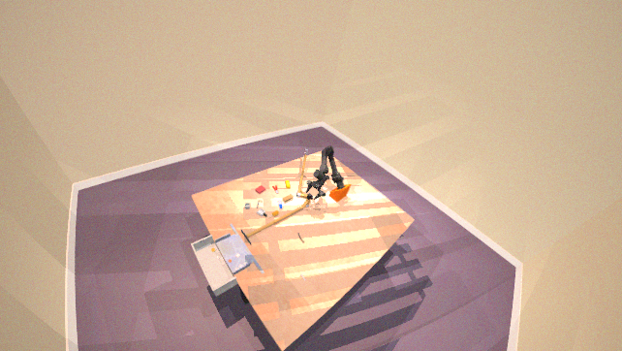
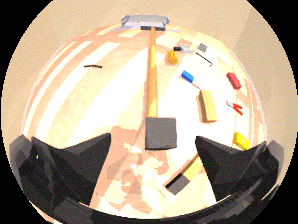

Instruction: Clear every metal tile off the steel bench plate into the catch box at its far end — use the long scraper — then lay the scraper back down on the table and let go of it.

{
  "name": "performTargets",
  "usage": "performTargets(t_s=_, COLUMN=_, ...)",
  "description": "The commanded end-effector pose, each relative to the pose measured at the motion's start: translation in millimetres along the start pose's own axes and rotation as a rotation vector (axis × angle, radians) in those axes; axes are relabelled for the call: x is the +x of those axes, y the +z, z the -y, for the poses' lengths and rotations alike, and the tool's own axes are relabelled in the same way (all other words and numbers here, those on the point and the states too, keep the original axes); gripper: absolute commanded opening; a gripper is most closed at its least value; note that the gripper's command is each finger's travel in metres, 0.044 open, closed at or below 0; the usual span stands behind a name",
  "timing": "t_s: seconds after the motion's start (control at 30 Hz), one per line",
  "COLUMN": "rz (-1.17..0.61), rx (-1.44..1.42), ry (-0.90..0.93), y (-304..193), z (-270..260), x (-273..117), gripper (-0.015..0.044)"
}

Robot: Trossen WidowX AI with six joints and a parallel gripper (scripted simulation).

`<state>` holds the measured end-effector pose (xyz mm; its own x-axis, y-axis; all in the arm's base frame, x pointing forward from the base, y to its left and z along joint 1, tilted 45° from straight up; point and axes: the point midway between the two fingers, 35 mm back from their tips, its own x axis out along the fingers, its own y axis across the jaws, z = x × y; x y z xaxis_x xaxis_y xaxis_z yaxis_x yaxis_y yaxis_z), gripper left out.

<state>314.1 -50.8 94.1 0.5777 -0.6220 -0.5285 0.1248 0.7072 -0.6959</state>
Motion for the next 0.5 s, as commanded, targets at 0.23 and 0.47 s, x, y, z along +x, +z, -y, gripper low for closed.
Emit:
performTargets(t_s=0.23, rz=-0.002, rx=-0.003, ry=0.0, y=-1, z=1, x=19, gripper=0.044)
performTargets(t_s=0.47, rz=0.001, rx=-0.004, ry=-0.002, y=-2, z=2, x=31, gripper=0.044)
